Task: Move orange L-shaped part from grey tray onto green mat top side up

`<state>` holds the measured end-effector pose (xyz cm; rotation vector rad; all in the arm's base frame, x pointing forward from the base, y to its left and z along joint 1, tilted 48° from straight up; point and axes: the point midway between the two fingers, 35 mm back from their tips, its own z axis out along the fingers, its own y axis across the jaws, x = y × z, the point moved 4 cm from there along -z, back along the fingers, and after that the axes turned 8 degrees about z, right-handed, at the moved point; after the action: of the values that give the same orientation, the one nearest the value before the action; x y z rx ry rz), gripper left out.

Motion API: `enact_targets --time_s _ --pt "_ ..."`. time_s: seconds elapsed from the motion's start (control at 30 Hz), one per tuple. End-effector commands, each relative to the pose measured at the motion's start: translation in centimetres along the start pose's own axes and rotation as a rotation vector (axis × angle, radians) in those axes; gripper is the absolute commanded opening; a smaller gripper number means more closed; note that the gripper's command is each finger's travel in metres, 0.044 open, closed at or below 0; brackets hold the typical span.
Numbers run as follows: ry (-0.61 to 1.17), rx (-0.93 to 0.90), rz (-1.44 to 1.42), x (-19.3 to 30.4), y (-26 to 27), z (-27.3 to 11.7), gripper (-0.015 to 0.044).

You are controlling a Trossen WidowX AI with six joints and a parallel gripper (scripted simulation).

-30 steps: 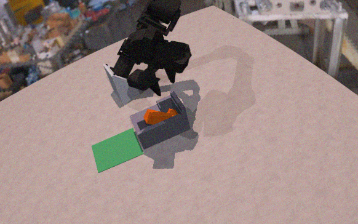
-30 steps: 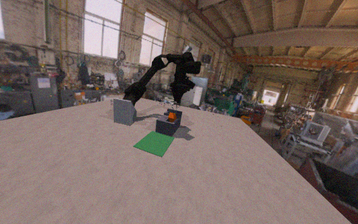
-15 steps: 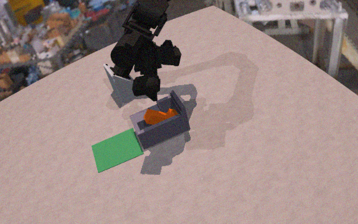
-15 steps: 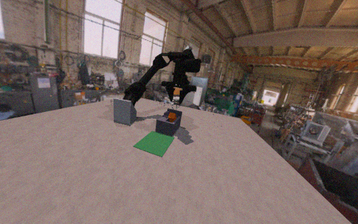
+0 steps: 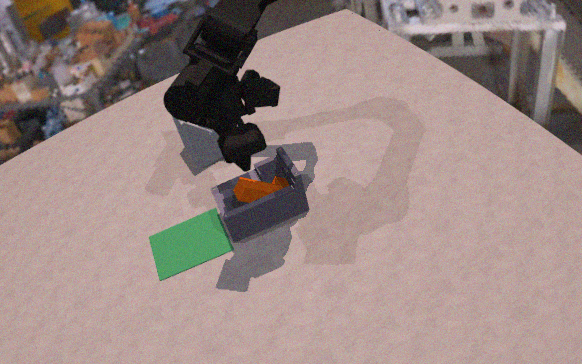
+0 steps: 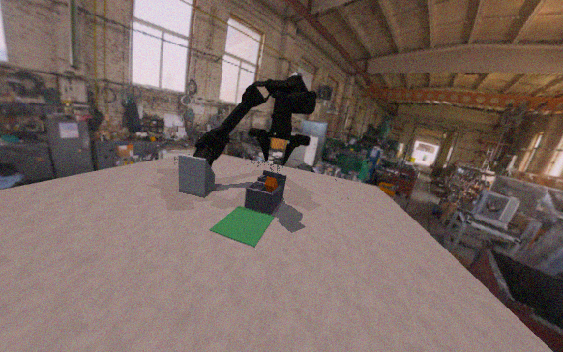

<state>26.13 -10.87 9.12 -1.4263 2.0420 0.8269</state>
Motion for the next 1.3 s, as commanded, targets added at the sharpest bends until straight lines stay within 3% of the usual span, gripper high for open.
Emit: enact_targets --time_s 0.0,1.27 --pt "-0.003 -0.01 -0.008 0.2 0.0 1.4 0.028" --pt "-0.006 -0.01 -0.009 0.1 0.2 7.8 0.028"
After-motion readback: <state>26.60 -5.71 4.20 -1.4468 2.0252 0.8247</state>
